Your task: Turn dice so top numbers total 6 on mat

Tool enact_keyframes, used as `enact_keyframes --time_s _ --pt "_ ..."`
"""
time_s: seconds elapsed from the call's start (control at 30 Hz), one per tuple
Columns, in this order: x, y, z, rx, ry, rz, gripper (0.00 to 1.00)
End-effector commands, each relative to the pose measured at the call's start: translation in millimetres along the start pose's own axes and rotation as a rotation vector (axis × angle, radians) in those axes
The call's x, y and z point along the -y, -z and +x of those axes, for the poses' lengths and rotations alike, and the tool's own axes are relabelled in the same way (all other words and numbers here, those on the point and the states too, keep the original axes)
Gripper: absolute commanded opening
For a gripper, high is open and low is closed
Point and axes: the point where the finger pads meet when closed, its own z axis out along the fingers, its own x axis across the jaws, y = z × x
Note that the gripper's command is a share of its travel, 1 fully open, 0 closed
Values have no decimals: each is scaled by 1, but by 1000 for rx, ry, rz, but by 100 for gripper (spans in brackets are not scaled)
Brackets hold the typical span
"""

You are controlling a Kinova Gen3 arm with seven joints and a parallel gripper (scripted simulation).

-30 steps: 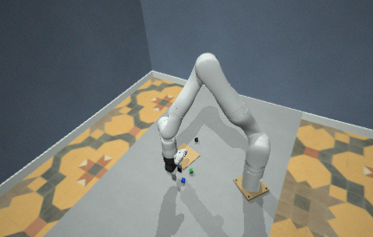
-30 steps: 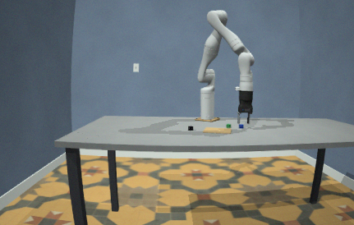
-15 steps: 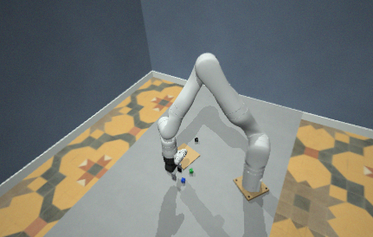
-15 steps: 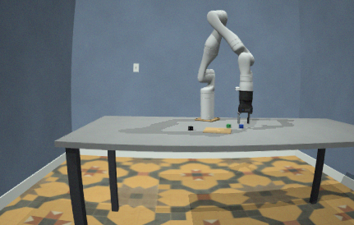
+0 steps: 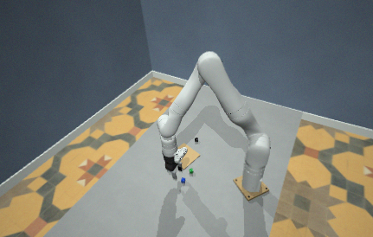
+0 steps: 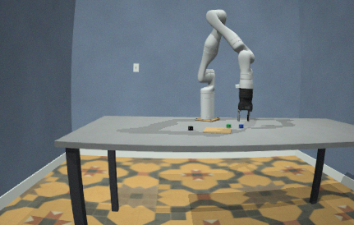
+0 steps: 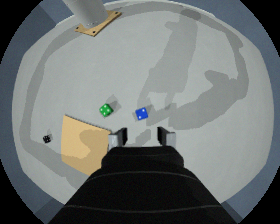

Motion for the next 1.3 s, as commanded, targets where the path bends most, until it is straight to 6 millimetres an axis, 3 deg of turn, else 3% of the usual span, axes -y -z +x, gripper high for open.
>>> enact_keyframes --time_s 0.0,0.37,0.6,1.27 --pt "-4 14 0 -4 -3 -13 100" --pt "-3 76 0 -4 -3 -13 100" --pt "-3 94 0 -4 -3 -13 100" --pt "-5 100 -4 -4 -20 -12 100"
